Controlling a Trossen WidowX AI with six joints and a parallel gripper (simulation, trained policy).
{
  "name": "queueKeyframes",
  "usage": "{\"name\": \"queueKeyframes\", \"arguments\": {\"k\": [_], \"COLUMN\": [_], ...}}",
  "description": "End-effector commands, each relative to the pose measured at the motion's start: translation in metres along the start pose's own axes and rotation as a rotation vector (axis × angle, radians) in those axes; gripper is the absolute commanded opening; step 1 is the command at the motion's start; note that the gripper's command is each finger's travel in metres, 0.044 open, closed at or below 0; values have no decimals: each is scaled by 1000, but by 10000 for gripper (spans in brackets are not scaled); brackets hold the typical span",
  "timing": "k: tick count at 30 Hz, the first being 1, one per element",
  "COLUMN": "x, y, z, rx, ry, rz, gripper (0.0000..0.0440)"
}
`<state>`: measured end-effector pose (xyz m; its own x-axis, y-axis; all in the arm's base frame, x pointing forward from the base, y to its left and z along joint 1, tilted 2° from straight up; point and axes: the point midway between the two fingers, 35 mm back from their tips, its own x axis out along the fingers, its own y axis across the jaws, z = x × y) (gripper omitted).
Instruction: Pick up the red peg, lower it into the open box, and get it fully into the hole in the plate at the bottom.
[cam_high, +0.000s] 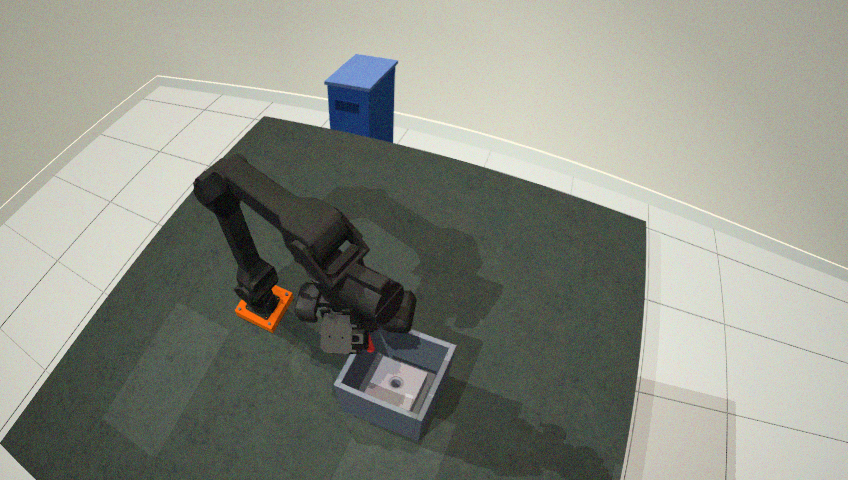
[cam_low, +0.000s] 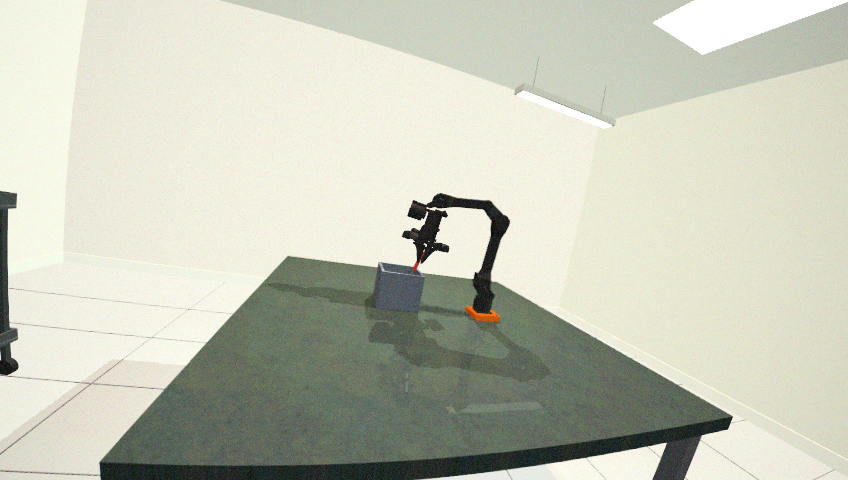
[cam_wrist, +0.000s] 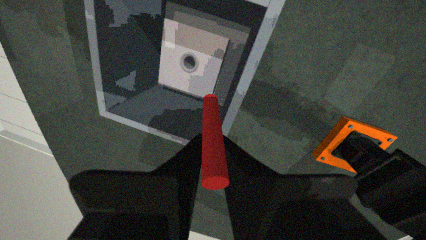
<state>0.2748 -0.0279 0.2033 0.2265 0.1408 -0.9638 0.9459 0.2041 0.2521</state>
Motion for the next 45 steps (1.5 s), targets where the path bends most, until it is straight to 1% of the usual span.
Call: {"name": "queueKeyframes", "arguments": {"k": [1,16,39,45], "x": [5,41,103,113], "y": [3,13,29,25], "z": [8,32,34,34], "rx": [3,-22,-144,-173], "ry": [4,47,116,118], "rz": [-1,-32,-45,-72], "gripper": [0,0,0,48]}}
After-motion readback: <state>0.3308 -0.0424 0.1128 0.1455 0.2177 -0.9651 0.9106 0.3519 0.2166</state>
